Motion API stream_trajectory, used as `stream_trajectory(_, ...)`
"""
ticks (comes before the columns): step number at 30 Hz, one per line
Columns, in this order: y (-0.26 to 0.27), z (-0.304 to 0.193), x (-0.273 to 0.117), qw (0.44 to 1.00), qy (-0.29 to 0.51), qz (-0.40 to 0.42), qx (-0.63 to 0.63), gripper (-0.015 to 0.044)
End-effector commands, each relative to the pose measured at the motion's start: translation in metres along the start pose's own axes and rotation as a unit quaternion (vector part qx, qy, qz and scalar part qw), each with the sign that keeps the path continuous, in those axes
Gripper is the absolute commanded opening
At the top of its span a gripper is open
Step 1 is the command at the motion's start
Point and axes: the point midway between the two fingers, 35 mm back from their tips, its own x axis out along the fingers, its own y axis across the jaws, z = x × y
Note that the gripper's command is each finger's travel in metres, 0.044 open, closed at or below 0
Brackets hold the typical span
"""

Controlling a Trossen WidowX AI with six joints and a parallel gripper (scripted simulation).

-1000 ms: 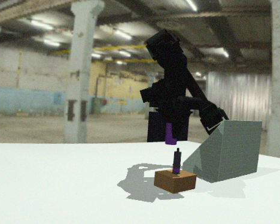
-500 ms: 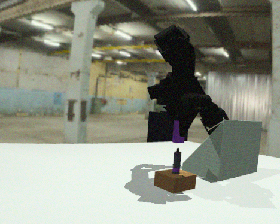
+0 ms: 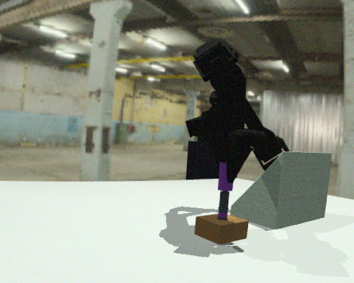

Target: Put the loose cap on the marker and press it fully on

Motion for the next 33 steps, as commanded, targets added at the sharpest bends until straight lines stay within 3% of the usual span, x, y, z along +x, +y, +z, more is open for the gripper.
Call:
stream_trajectory(1,0.000,0.000,0.006,1.000,-0.003,-0.002,-0.003,0.0000)
stream_trajectory(27,-0.002,0.000,0.038,1.000,-0.003,-0.003,-0.003,0.0000)
stream_trajectory(33,-0.002,-0.001,0.037,1.000,0.000,-0.002,0.000,0.0157)
